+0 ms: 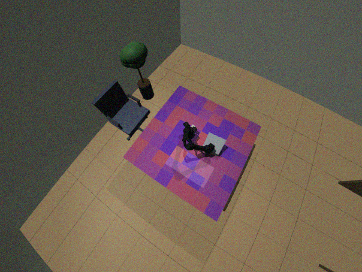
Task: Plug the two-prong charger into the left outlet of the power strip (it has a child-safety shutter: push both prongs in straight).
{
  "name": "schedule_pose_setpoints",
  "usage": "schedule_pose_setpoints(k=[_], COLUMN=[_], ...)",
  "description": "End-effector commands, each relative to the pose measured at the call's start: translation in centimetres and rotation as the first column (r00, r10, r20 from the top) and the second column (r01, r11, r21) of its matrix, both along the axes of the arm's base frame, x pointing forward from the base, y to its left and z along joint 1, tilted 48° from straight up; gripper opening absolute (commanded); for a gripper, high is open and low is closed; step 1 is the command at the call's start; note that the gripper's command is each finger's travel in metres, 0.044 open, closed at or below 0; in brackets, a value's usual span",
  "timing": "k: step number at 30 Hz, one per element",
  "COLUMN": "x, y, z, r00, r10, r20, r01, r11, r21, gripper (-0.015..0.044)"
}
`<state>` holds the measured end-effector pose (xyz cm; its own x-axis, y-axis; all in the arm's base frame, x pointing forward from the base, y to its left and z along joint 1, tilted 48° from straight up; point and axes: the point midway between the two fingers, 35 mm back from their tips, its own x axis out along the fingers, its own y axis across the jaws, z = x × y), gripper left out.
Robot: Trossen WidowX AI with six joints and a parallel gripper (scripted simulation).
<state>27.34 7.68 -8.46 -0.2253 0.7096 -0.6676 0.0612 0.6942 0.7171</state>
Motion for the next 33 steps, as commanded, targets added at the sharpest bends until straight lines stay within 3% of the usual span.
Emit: schedule_pose_setpoints(k=[1, 33], x=[0.74, 0.86], y=[0.01, -0.09], z=[0.12, 0.29], r00=[0.999, 0.999], r10=[-0.001, -0.001], r20=[0.032, 0.032], r01=[0.001, 0.001], r11=[1.000, 1.000], r21=[0.006, 0.006], gripper=[0.0000, 0.0000])
